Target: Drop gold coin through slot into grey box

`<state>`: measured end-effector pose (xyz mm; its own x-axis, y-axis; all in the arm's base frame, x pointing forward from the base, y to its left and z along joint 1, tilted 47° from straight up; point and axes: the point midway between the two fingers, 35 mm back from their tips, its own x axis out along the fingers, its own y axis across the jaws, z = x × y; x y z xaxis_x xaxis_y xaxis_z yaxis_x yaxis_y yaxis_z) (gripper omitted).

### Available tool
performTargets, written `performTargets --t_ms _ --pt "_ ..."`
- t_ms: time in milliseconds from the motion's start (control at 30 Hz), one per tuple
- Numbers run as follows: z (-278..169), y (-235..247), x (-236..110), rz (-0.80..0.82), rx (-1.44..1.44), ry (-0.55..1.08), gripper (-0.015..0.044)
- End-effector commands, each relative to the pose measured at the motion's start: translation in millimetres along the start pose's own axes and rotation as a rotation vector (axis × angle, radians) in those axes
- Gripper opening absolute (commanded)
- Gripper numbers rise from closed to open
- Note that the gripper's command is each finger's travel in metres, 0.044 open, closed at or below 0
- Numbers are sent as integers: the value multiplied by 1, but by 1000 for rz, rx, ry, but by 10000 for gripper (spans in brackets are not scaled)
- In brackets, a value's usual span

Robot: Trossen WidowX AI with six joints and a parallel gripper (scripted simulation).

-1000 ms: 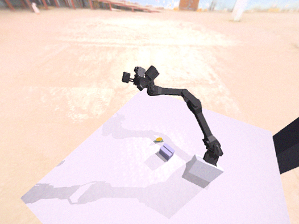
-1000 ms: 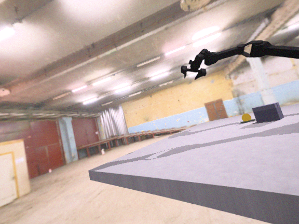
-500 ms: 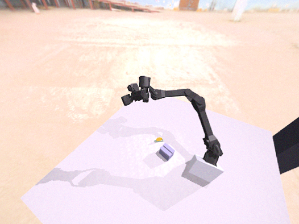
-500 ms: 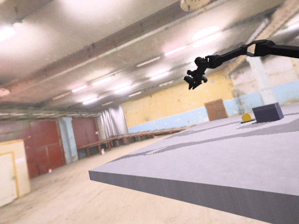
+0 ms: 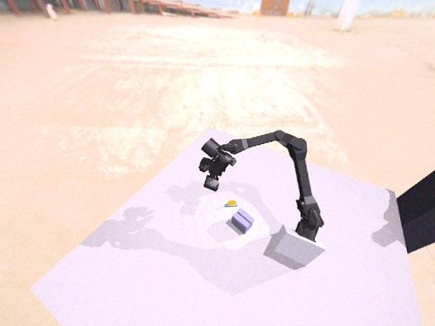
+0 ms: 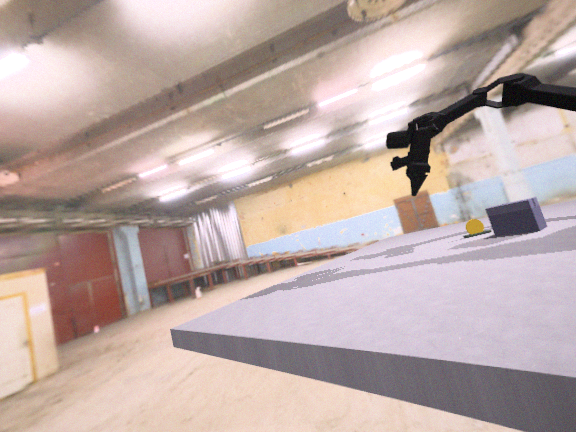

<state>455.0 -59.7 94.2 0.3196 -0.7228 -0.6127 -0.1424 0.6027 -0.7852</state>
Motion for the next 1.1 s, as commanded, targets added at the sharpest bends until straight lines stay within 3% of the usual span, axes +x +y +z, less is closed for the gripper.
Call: performTargets --t_ms 0,167,400,533,1067 --pt "-76 19 6 102 -187 217 161" --pt "-126 23 0 168 -317 365 161" --pt "-126 19 3 168 -318 365 161" --pt "-139 22 33 167 -318 366 161" --pt "-147 21 54 167 -318 366 161"
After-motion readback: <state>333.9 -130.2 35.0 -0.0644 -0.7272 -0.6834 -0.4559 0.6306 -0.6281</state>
